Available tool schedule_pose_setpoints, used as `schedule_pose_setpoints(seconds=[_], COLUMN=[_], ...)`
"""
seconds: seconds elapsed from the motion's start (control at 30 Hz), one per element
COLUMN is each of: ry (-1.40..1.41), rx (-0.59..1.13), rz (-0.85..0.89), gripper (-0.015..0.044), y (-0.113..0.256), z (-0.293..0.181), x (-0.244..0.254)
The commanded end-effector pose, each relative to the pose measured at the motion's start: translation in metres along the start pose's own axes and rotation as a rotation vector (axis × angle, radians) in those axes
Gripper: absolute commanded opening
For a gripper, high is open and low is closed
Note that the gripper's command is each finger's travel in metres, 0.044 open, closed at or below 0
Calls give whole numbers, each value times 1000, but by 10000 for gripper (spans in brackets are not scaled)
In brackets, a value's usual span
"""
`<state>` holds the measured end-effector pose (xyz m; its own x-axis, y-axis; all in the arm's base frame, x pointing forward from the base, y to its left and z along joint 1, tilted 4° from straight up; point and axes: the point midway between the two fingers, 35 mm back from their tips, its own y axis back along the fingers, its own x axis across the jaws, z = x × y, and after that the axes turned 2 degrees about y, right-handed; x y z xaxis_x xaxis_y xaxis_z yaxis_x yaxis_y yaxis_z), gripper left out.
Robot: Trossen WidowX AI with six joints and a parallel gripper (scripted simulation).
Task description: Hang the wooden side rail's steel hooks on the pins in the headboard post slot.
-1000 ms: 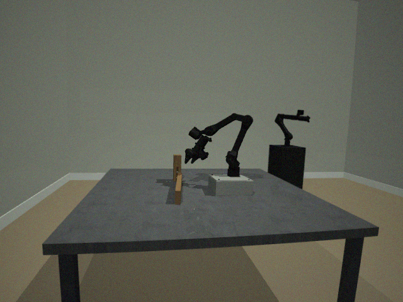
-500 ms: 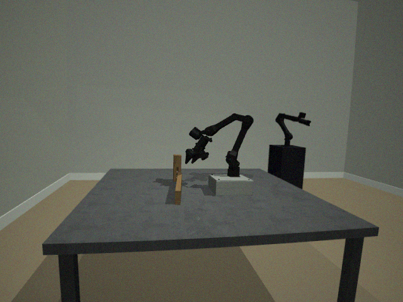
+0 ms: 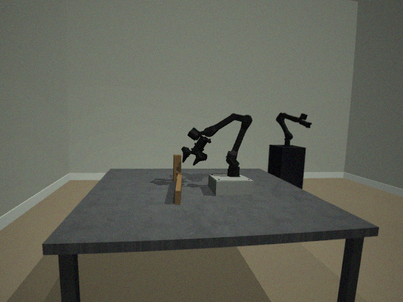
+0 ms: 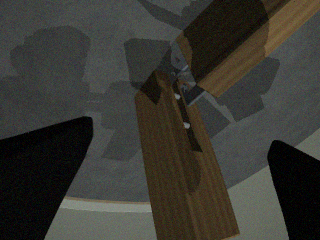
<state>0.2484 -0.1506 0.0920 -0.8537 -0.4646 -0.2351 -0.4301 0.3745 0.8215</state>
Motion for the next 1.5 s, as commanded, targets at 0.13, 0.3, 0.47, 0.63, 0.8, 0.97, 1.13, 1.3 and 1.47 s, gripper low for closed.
schedule_pose_setpoints(seconds=[0.13,0.3,0.47,0.63,0.8,0.97,1.13,1.3,1.47], ry=[-399,-604,-851,-1105,-1361,-1615,-1866,-2114,-2358], rx=[57,96,146,202,261,319,372,416,445], rz=[52,2,4,-10,-42,-94,-168,-265,-386], gripper=[440,440,440,440,440,440,440,440,440], y=[-7,-4,-6,-8,-8,-9,-8,-7,-6], z=[4,7,7,7,7,7,7,7,7], x=[-2,-18,-18,-19,-19,-20,-22,-23,-25])
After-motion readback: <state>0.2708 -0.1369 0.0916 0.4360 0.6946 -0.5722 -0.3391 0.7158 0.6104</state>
